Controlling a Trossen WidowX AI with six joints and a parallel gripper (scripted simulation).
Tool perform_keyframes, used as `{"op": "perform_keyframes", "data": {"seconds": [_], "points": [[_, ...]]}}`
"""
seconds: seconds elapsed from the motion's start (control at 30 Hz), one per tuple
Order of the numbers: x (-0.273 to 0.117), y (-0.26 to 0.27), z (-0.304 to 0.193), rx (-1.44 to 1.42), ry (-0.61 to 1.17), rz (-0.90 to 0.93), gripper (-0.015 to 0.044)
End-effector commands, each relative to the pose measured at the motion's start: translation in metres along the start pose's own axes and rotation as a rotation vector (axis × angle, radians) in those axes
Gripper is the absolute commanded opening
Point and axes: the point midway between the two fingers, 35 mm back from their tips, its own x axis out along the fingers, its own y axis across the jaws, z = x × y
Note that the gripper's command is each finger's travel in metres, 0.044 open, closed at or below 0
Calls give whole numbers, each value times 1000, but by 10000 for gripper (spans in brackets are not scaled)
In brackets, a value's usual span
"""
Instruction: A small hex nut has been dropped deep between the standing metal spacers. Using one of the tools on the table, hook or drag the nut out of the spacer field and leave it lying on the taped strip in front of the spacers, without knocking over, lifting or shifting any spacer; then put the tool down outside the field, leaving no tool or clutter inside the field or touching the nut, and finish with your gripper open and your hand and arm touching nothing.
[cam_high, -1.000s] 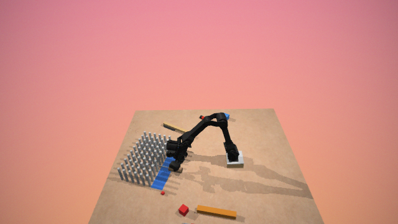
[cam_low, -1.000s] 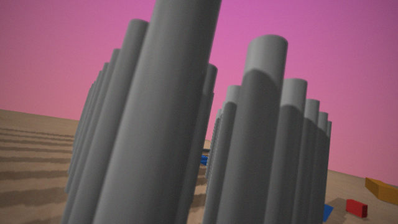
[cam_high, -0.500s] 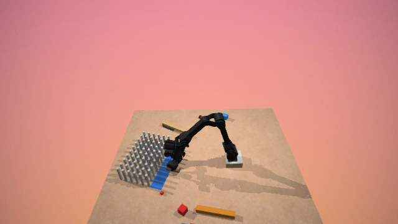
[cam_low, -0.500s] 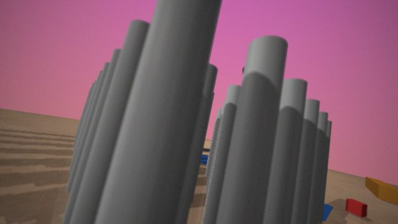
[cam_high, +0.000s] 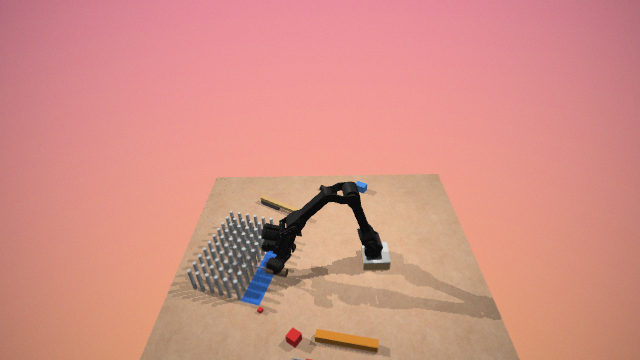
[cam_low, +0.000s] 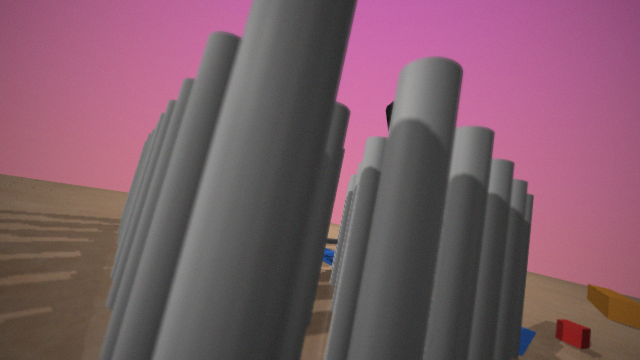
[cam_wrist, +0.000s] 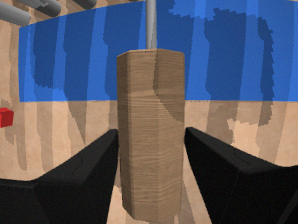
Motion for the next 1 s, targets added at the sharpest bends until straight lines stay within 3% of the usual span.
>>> {"op": "perform_keyframes", "data": {"seconds": [0.0,0.97], "points": [[1,1,4,-5,-1,5,0],[19,-4,0,-5,-2,5,0]]}}
